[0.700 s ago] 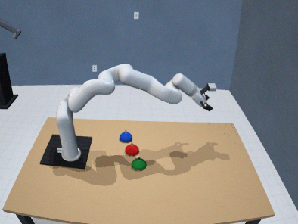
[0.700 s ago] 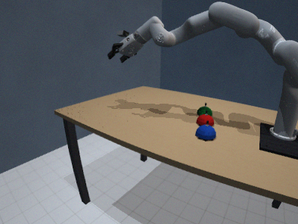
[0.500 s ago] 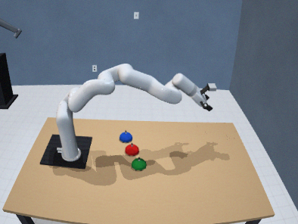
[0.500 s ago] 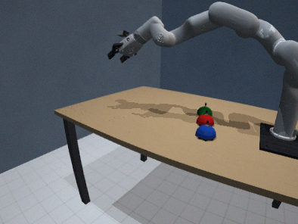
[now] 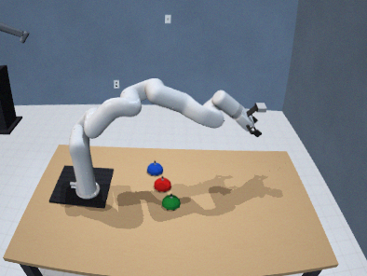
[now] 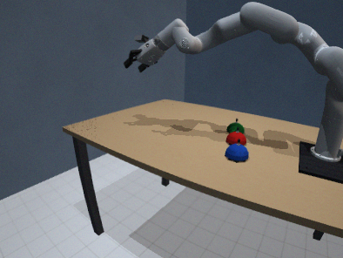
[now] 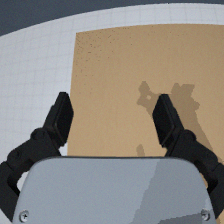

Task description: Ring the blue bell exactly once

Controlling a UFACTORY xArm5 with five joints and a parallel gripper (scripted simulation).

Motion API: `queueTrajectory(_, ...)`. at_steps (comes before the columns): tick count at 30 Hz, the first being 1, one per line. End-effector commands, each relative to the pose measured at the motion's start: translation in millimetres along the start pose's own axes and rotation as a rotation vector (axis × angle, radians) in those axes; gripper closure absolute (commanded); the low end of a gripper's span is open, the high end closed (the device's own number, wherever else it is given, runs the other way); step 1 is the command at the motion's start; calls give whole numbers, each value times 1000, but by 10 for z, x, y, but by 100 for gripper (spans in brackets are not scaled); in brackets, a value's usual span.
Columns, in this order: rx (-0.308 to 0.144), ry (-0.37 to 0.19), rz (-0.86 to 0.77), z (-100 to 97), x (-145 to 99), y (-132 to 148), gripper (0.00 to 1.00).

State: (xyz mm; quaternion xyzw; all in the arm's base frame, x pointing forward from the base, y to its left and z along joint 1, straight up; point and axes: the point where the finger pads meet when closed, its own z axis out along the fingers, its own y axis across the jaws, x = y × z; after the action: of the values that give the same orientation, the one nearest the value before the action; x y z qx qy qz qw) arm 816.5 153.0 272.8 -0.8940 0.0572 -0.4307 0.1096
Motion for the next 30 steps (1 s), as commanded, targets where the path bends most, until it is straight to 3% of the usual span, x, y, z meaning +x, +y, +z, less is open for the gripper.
queueTrajectory(1, 0, -19, 33, -61, -49, -56, 0)
queueTrajectory(8, -41, -189, 261, -433, -667, -314, 0)
queueTrajectory(10, -41, -189, 261, -433, -667, -314, 0)
queueTrajectory(11, -60, -231, 317, -547, -841, -361, 0)
queueTrajectory(13, -60, -231, 317, -547, -841, -361, 0)
queueTrajectory(14, -84, -274, 377, -677, -1034, -403, 0)
queueTrajectory(16, -84, -274, 377, -677, -1034, -403, 0)
queueTrajectory(17, -113, -318, 439, -822, -1244, -436, 0)
queueTrajectory(19, -113, -318, 439, -822, -1244, -436, 0)
queueTrajectory(20, -148, -362, 503, -981, -1469, -459, 0)
queueTrajectory(22, -148, -362, 503, -981, -1469, -459, 0)
queueTrajectory(23, -188, -404, 566, -1152, -1704, -470, 0)
queueTrajectory(25, -188, -404, 566, -1152, -1704, -470, 0)
queueTrajectory(26, -233, -443, 628, -1331, -1946, -467, 0)
queueTrajectory(30, -233, -443, 628, -1331, -1946, -467, 0)
